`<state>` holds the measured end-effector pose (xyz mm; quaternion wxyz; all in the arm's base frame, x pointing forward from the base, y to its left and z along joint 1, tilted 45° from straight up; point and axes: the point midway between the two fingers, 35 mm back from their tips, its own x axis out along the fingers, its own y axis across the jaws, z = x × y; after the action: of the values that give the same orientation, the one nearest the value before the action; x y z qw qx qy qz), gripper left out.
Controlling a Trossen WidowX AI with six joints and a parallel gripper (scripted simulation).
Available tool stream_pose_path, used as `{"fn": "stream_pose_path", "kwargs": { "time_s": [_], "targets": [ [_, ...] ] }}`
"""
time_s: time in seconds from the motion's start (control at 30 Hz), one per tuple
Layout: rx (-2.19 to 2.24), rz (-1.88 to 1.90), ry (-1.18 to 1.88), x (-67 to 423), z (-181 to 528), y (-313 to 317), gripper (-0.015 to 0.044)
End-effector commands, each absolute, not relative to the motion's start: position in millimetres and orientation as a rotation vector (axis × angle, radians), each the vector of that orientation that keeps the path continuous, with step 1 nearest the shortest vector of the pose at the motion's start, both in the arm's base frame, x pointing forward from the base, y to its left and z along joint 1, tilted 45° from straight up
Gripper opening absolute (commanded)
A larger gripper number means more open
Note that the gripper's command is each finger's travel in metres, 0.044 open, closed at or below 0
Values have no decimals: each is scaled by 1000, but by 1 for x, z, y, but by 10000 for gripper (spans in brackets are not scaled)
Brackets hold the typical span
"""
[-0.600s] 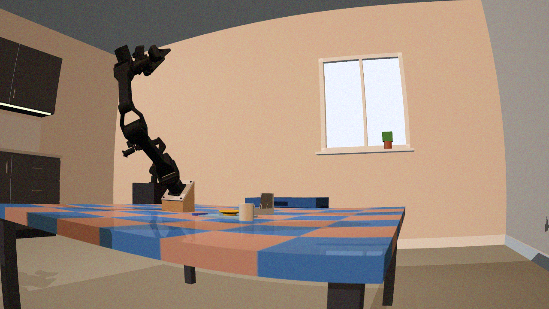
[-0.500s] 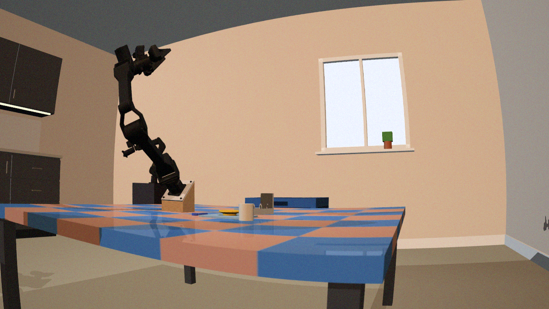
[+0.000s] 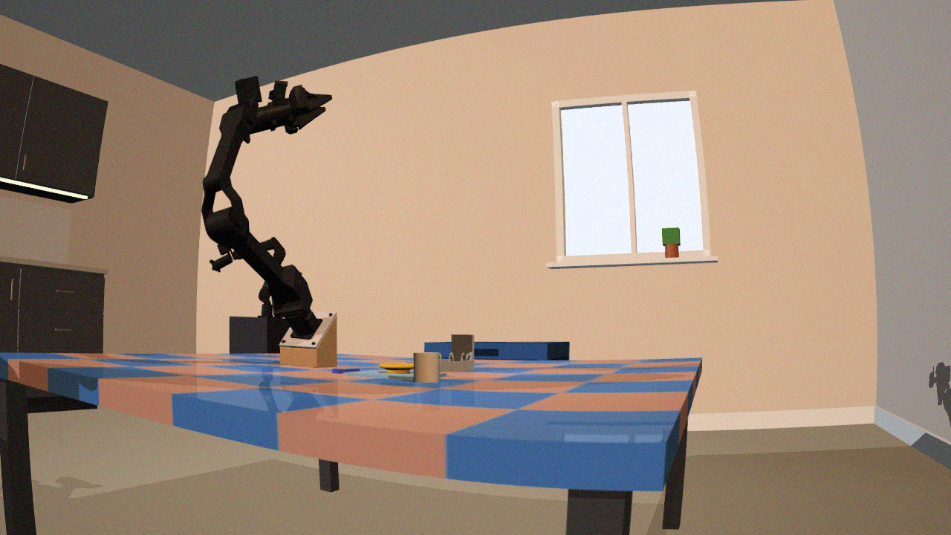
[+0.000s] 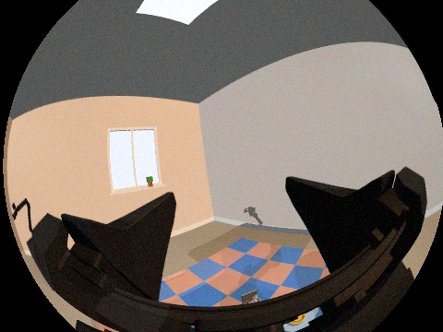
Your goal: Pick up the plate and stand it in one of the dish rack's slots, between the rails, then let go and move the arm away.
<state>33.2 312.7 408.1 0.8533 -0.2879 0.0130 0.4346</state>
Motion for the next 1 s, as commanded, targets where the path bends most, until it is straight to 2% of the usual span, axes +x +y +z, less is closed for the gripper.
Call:
{"fn": "stream_pose_path", "kwargs": {
  "time_s": [0.0,0.47,0.97],
  "targets": [
    [-660,836,89,57,382,321,400],
    [-746,593,295,147,320,311,400],
    [-802,243,612,249,236,246,400]
  ]
}}
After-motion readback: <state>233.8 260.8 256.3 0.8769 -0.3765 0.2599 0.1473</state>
